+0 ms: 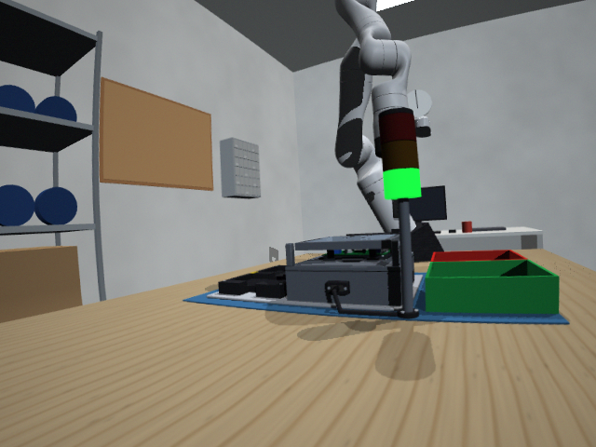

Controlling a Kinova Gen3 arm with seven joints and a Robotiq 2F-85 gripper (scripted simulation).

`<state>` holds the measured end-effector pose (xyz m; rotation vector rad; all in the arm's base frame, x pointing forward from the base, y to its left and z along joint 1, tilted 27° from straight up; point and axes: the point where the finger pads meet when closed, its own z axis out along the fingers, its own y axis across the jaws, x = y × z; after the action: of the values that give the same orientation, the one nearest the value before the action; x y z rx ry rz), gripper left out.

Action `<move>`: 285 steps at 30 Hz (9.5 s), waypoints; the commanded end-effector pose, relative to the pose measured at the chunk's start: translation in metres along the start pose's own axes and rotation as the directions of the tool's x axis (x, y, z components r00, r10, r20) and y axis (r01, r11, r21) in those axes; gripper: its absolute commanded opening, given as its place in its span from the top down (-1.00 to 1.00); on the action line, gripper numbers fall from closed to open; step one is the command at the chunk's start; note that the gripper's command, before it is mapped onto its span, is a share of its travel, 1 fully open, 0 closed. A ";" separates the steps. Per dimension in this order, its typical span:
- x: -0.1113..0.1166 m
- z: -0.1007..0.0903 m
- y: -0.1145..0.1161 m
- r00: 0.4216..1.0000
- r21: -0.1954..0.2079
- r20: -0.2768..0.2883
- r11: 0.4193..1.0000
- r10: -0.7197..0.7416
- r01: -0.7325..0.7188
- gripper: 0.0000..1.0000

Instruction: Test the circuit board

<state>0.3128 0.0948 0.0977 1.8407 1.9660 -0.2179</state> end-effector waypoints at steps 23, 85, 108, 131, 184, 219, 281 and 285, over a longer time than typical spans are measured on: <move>0.001 0.025 0.000 1.000 -0.001 -0.001 1.000 0.000 0.000 1.00; 0.001 0.030 0.000 1.000 -0.001 -0.001 1.000 0.000 0.000 1.00; 0.001 0.032 0.000 1.000 -0.001 -0.001 1.000 0.000 0.000 1.00; 0.001 0.034 0.000 1.000 -0.001 -0.001 1.000 0.000 0.000 1.00; 0.000 -0.030 0.000 1.000 -0.001 -0.001 1.000 0.000 0.000 0.47; -0.020 -0.030 -0.001 1.000 -0.001 -0.001 1.000 0.000 0.000 0.47; -0.064 -0.012 -0.004 1.000 -0.001 -0.001 1.000 0.000 0.000 0.47; -0.064 -0.012 -0.004 1.000 -0.001 -0.001 1.000 0.000 0.000 0.47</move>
<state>0.3073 0.0409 0.1340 1.8408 1.9660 -0.2177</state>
